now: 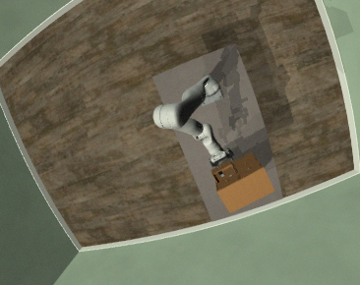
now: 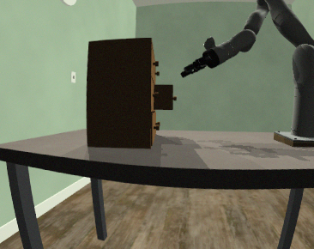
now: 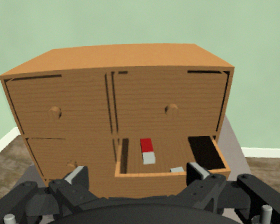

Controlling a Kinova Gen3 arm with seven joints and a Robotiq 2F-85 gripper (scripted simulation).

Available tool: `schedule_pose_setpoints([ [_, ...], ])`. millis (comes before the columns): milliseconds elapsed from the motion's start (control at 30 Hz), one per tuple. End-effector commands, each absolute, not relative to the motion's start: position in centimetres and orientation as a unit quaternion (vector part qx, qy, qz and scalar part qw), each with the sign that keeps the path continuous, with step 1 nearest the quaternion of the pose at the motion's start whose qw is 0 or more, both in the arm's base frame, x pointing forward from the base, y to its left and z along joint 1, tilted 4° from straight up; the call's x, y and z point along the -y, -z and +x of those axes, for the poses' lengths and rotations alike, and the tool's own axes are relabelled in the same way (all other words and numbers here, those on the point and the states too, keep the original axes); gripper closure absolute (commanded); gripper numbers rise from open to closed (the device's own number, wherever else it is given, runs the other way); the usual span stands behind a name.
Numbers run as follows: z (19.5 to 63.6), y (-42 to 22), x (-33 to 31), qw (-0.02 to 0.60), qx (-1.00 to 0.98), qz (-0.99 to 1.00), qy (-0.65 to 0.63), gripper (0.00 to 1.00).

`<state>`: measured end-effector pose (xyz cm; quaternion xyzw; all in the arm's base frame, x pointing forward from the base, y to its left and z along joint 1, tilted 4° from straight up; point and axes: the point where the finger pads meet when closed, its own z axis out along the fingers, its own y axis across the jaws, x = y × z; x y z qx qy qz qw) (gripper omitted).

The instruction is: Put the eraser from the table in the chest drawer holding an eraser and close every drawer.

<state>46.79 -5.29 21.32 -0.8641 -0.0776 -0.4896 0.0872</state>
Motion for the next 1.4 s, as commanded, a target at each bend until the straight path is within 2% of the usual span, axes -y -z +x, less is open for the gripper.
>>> schedule_pose_setpoints([
  [0, 45.1, -21.6, 7.0, 0.077, 0.066, -0.866, 0.49, 0.0],
  [533, 40.3, -21.9, 8.0, 0.075, 0.069, -0.873, 0.478, 0.0],
  [1367, 39.1, -22.0, 8.2, 0.082, 0.069, -0.871, 0.48, 0.0],
])
